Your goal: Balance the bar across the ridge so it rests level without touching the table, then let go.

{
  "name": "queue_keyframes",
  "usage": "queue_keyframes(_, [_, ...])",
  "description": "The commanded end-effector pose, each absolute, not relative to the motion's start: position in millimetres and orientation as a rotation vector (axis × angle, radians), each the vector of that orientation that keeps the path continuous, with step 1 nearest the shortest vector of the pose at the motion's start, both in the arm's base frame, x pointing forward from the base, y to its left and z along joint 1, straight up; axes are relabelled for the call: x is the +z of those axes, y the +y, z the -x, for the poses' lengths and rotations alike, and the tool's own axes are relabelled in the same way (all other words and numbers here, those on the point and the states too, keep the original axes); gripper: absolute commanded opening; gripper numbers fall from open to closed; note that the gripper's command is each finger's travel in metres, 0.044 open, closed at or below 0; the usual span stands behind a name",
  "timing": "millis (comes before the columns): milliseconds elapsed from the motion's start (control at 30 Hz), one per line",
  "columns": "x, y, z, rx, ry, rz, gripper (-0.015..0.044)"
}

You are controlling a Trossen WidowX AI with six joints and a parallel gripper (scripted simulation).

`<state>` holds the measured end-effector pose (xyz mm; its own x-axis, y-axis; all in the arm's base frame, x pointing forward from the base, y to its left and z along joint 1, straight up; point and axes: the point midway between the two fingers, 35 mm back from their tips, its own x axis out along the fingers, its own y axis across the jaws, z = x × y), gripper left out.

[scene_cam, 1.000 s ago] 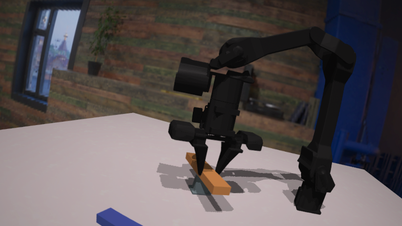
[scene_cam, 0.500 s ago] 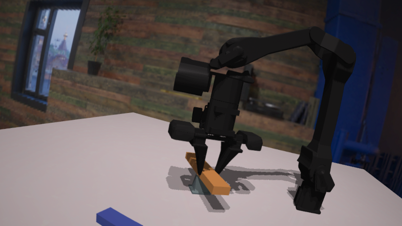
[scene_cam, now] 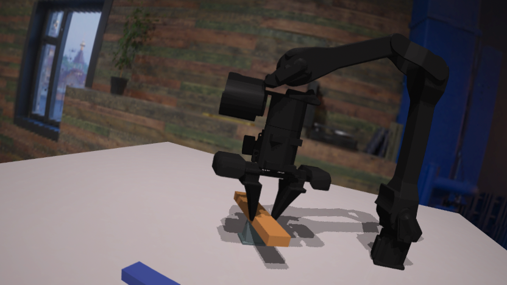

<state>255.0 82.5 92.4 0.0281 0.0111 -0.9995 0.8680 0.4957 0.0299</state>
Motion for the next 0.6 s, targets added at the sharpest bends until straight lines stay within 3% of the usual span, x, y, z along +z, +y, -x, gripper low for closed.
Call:
queue_keyframes(0, [90.9,82.2,-255.0,-0.800,1.390,-0.836,0.0000])
queue_keyframes(567, [89.4,82.3,-254.8,-0.800,1.390,-0.836,0.0000])
